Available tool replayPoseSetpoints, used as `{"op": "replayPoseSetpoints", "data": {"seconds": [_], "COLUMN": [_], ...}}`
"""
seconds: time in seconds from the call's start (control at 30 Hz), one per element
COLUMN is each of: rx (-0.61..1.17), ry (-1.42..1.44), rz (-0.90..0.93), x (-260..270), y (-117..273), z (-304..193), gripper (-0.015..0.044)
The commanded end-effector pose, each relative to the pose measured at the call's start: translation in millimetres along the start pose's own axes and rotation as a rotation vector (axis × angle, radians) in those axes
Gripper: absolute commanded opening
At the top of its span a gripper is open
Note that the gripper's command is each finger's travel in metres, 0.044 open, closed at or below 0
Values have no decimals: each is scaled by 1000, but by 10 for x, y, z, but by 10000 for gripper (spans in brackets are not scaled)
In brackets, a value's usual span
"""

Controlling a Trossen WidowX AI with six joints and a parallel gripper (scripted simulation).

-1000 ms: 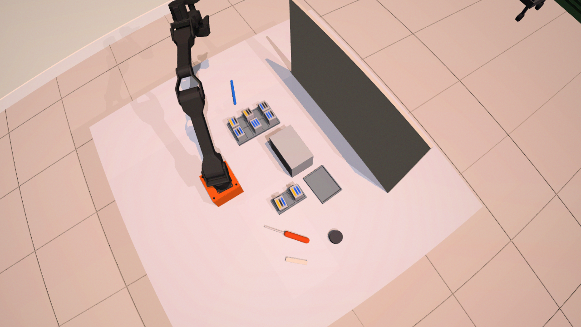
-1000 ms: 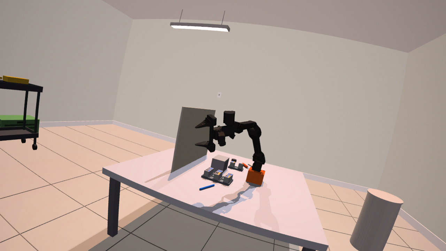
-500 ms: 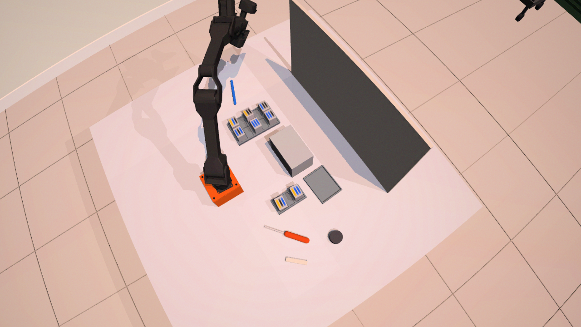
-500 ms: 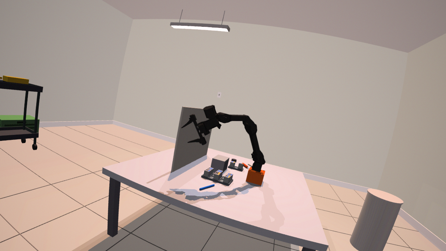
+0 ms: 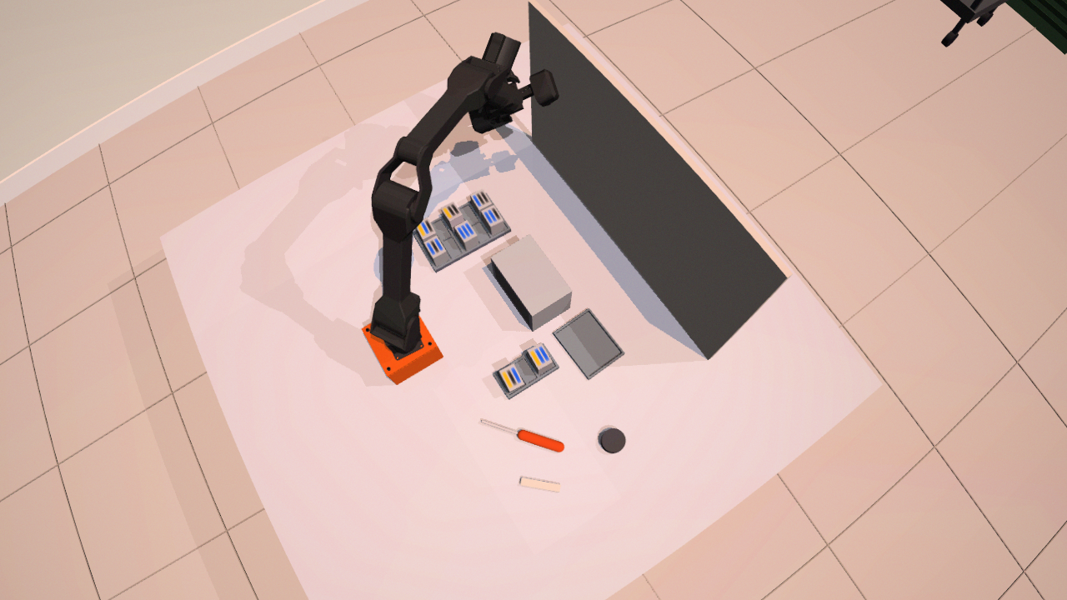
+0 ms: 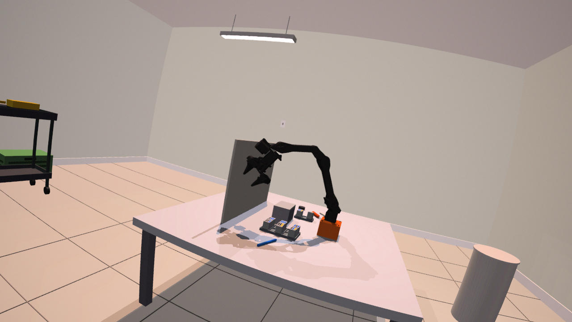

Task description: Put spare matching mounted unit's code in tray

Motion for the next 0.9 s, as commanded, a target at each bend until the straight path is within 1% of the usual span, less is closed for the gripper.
{"op": "replayPoseSetpoints", "data": {"seconds": [0.0, 0.23, 0.4, 0.47, 0.87], "rx": [150, 392, 595, 644, 650], "ry": [-223, -646, -1034, -1130, -1142], "rz": [20, 53, 68, 69, 70], "x": [-344, -902, -1282, -1355, -1364], "y": [-31, -12, 125, 174, 181], "z": [-461, -1186, -1844, -2003, -2023], "gripper": [440, 440, 440, 440, 440]}}
Point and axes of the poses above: the point midway between the two fingers, 35 mm back from their tips, its own y axis back along the fingers, its own x axis across the jaws, z = x × y, the point moved 10 cm from there along y, back along the fingers, and after that the axes turned 15 degrees about -y, right-handed, at the moved point
